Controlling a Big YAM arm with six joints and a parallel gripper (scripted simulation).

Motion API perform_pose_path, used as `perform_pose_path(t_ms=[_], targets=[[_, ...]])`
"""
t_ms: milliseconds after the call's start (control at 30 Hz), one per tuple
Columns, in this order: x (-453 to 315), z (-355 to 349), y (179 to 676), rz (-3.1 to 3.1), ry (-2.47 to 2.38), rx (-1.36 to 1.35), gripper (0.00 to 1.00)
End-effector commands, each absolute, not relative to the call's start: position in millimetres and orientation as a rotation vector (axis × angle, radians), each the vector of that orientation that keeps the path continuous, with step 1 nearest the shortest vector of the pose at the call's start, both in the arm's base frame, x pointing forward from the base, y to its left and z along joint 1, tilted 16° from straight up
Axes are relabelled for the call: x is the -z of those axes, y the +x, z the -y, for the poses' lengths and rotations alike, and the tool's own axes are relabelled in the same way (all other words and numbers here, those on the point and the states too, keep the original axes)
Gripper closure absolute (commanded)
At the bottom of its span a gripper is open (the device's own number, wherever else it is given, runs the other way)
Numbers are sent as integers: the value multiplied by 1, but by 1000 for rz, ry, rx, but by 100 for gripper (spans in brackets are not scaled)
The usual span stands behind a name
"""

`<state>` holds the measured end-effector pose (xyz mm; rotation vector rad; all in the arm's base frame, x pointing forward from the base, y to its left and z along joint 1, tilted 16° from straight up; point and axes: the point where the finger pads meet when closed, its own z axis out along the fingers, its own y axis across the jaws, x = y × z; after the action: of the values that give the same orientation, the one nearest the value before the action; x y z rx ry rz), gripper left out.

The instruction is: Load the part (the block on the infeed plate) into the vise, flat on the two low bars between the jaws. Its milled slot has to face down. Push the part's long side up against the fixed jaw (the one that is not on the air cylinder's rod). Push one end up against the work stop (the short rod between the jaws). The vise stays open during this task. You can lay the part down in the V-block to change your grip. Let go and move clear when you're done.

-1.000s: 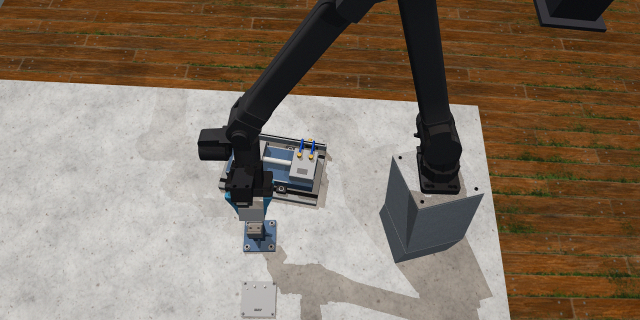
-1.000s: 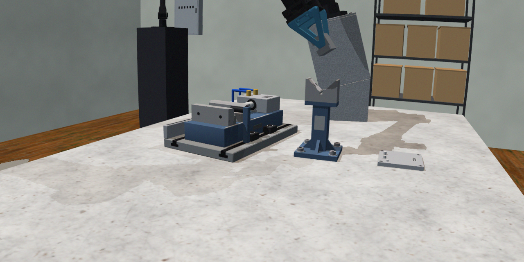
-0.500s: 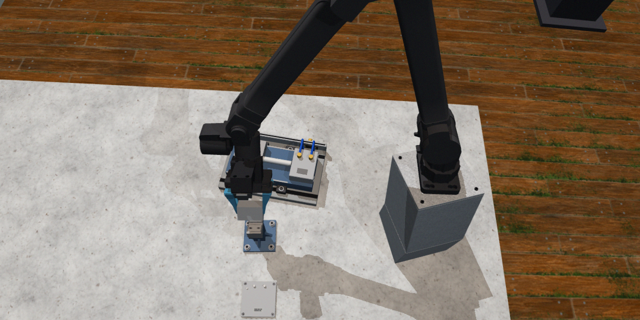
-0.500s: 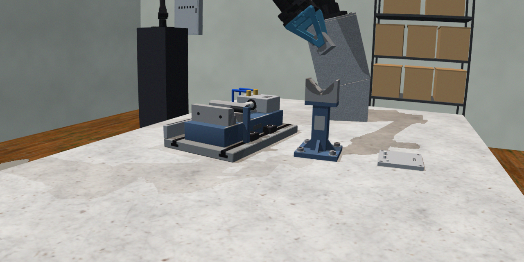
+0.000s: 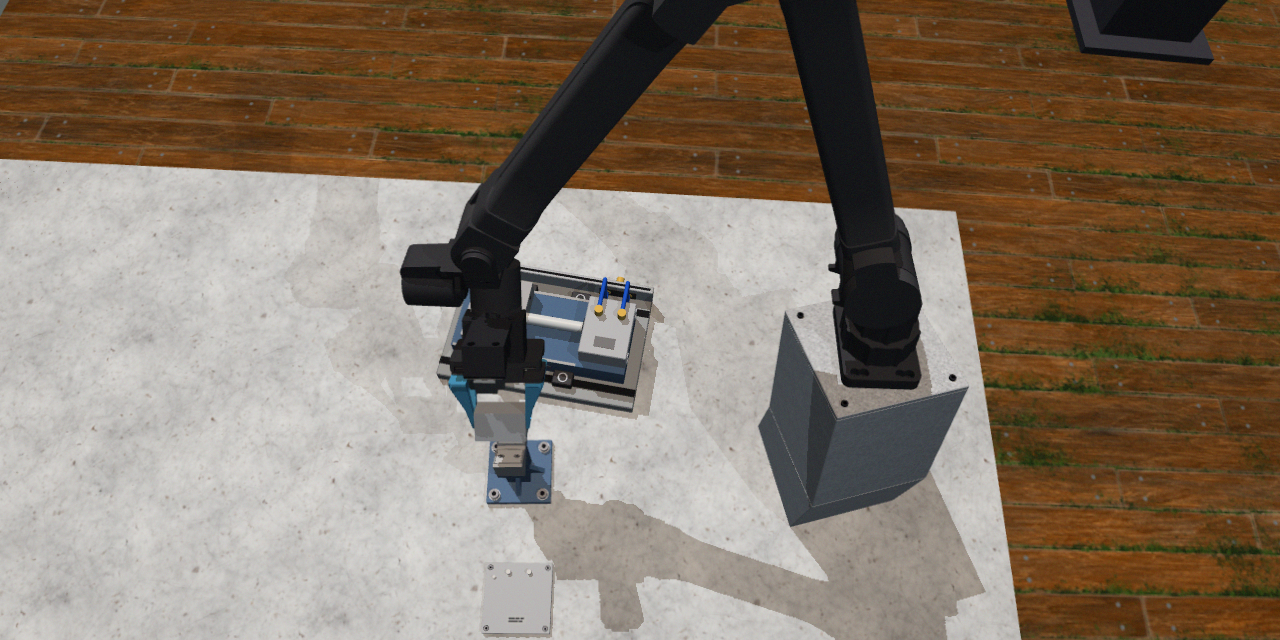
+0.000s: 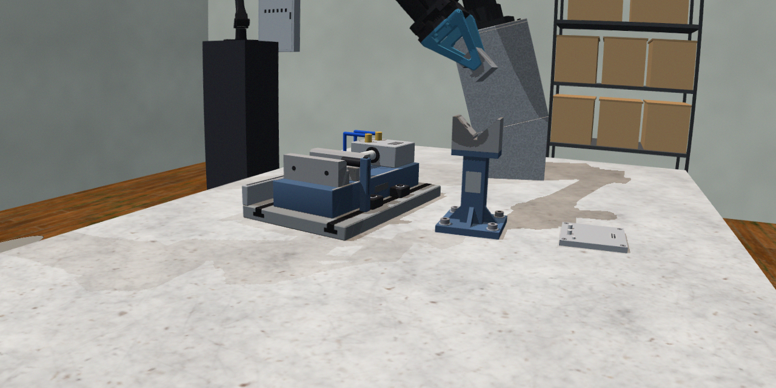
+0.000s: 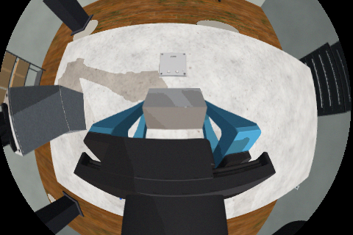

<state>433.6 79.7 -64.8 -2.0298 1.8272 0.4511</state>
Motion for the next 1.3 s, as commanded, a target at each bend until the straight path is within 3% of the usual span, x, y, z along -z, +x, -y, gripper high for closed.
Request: perform_pose_path(t_ms=[0, 1267], targets=[[64, -76, 440, -1812, -2025, -461, 100], [59, -79, 445, -1790, -2023, -459, 100]])
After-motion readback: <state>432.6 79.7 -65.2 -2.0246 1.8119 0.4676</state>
